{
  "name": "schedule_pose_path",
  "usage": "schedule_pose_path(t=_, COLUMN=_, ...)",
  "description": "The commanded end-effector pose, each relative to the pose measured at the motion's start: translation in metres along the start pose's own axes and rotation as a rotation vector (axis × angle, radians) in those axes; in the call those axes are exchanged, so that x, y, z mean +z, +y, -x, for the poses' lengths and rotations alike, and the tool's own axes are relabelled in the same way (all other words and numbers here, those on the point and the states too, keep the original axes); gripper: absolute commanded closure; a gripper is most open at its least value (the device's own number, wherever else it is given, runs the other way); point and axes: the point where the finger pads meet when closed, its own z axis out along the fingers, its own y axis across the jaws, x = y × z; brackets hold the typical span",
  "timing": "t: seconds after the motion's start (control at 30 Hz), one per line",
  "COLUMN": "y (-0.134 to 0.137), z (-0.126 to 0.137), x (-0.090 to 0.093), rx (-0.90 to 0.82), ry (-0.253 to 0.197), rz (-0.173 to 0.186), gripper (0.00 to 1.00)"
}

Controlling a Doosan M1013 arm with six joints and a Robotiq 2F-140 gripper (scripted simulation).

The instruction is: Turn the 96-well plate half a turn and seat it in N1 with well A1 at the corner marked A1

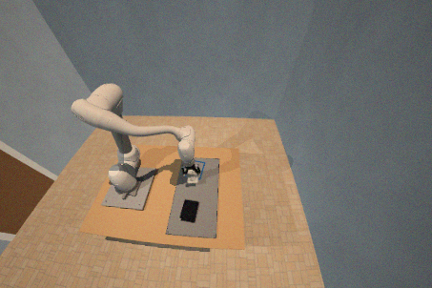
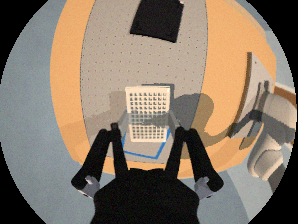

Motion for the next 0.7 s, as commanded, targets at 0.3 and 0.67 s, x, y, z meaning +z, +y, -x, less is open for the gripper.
schedule_pose_path(t=0.3, y=-0.004, z=0.033, x=0.001, rx=0.000, ry=0.000, rz=0.000, gripper=1.00)
schedule_pose_path(t=0.67, y=-0.008, z=0.069, x=0.002, rx=0.000, ry=0.000, rz=0.000, gripper=1.00)
